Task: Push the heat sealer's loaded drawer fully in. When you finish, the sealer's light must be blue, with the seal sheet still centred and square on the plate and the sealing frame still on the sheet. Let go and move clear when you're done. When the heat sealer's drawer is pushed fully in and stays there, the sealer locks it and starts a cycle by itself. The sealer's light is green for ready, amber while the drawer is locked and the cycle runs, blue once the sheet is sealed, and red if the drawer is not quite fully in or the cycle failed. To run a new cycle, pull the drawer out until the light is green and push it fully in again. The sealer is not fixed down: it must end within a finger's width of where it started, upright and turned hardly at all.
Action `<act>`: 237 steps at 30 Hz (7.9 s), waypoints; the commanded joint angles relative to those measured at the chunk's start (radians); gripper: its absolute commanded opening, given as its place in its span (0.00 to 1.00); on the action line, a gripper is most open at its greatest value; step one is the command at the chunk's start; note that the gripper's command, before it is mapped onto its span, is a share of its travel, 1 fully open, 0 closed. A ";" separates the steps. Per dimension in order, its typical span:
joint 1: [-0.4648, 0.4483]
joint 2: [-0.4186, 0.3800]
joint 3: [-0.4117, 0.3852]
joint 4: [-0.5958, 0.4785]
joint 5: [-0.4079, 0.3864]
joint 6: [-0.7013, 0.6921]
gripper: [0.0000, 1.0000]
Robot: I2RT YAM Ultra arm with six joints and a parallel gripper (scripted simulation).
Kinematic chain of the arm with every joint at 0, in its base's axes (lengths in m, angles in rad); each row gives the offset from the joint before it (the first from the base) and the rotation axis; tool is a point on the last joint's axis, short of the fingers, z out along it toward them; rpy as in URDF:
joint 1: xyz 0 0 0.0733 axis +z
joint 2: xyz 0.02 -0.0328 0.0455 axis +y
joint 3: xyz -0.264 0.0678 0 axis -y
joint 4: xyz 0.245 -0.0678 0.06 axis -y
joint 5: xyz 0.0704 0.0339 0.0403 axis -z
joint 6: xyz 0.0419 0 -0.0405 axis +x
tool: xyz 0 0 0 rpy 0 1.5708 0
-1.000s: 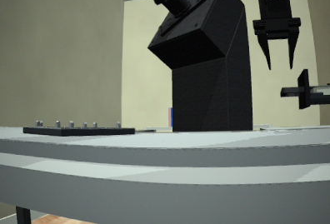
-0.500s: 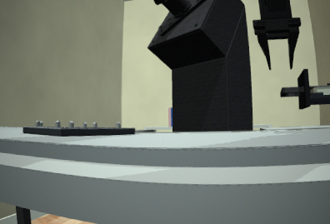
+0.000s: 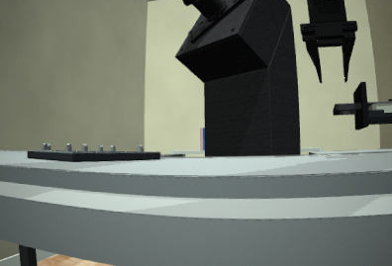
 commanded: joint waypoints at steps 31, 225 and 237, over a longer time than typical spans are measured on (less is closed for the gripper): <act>-0.093 0.106 0.030 0.262 -0.035 -0.201 0.45; 0.017 0.365 0.519 -0.127 0.011 -0.018 0.45; 0.051 0.336 0.515 -0.198 0.019 0.043 0.45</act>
